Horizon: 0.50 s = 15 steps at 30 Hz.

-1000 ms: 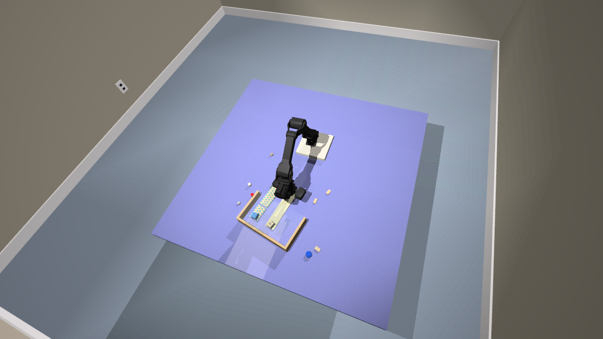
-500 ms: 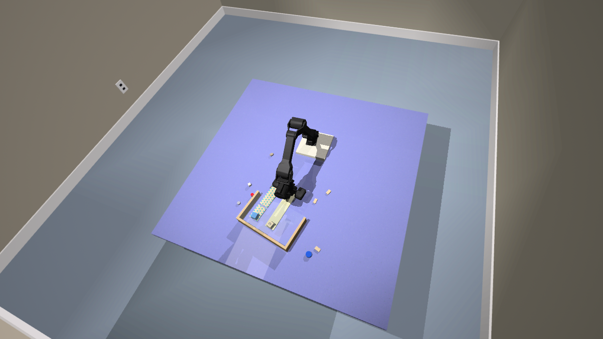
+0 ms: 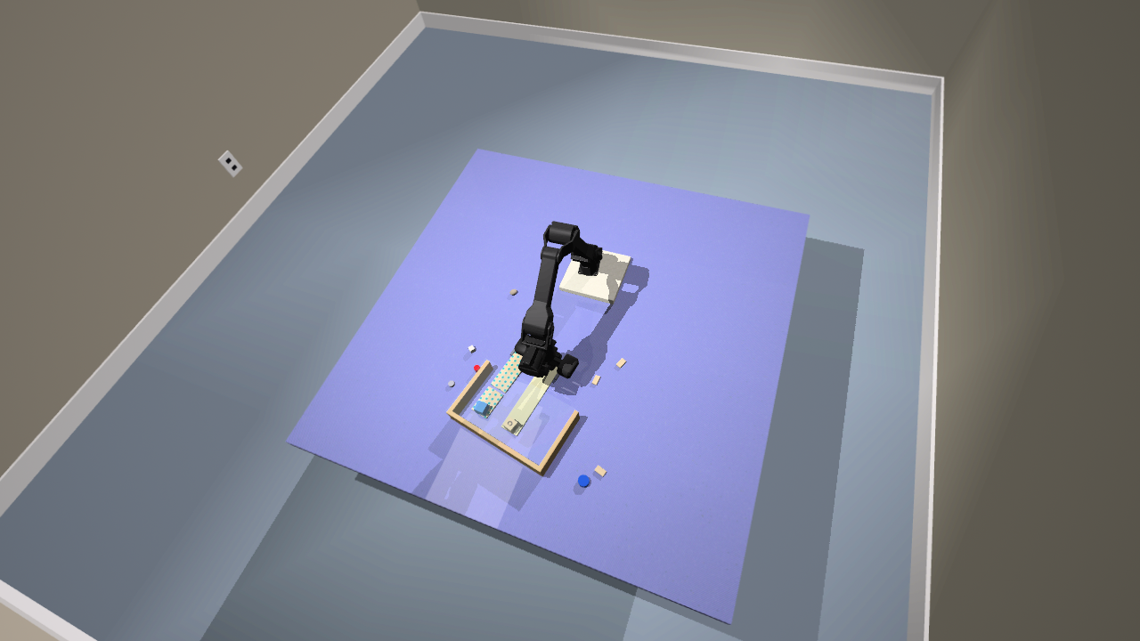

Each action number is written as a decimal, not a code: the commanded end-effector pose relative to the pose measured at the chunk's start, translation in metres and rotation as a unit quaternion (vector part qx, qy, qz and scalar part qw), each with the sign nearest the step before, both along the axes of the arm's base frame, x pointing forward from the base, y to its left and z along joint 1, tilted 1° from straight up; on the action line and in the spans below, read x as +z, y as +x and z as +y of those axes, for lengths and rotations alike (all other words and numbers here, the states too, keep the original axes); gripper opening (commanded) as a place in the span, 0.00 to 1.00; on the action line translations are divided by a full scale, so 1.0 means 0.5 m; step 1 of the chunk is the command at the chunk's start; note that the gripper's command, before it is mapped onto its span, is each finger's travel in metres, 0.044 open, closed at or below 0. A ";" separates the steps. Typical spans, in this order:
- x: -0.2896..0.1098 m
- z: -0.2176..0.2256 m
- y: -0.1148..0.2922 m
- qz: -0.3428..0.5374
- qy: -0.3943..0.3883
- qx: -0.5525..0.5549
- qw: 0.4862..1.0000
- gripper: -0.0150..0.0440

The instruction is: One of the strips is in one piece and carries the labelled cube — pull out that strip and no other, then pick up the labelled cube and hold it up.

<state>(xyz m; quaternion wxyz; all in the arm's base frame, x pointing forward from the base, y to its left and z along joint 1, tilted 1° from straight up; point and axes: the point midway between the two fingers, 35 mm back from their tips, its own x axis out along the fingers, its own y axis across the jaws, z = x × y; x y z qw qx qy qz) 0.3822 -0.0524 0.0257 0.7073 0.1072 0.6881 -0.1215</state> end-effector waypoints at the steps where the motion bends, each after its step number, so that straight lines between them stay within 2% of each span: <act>1: -0.008 0.002 0.000 0.002 0.003 -0.003 1.000 0.25; 15: -0.011 0.015 -0.039 0.003 0.003 -0.003 1.000 0.25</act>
